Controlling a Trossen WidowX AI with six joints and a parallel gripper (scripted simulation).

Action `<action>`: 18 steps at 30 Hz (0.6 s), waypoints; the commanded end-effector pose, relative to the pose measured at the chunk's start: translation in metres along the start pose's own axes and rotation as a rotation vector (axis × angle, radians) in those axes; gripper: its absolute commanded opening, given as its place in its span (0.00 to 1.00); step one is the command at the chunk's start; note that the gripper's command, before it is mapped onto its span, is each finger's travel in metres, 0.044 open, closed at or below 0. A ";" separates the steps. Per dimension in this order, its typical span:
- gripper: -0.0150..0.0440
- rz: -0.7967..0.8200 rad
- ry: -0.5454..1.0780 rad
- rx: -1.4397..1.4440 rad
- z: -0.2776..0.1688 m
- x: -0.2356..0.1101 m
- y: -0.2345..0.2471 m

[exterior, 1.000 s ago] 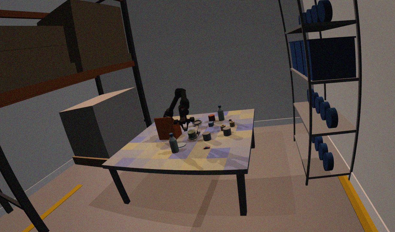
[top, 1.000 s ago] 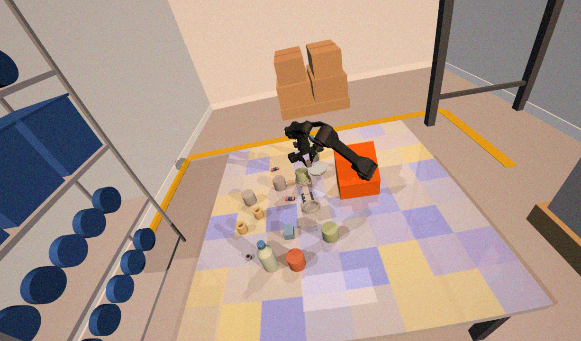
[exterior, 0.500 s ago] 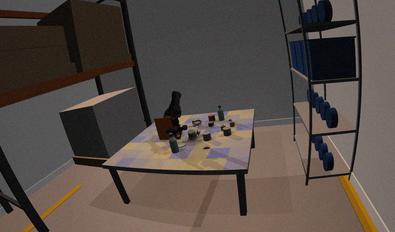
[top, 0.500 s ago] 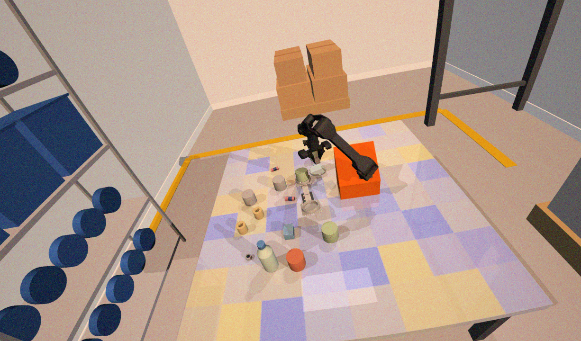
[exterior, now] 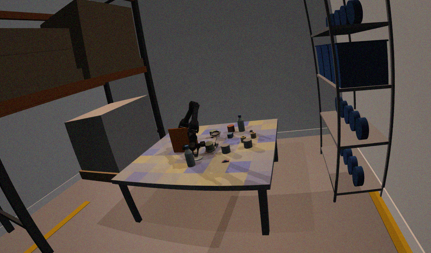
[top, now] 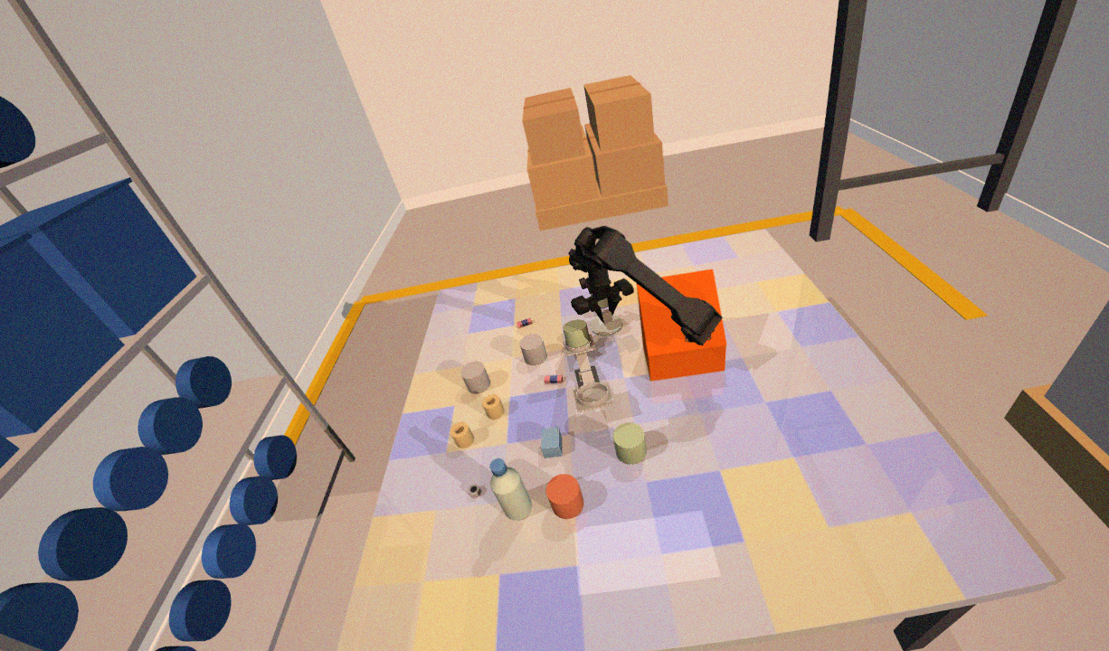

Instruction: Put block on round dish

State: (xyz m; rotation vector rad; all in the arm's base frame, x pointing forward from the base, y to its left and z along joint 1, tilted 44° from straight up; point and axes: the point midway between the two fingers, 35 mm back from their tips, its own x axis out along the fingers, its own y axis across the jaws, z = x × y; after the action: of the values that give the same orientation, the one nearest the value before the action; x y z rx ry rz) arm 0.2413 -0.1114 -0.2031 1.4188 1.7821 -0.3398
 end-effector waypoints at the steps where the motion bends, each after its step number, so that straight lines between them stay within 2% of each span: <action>1: 0.25 0.009 -0.010 0.003 0.002 0.001 0.001; 13: 0.25 0.009 -0.009 0.003 0.002 0.019 0.002; 18: 0.48 0.006 -0.011 -0.003 0.002 0.014 0.002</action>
State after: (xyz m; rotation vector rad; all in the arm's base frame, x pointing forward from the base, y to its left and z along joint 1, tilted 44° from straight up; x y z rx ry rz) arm 0.2433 -0.1024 -0.2147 1.4180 1.7690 -0.3418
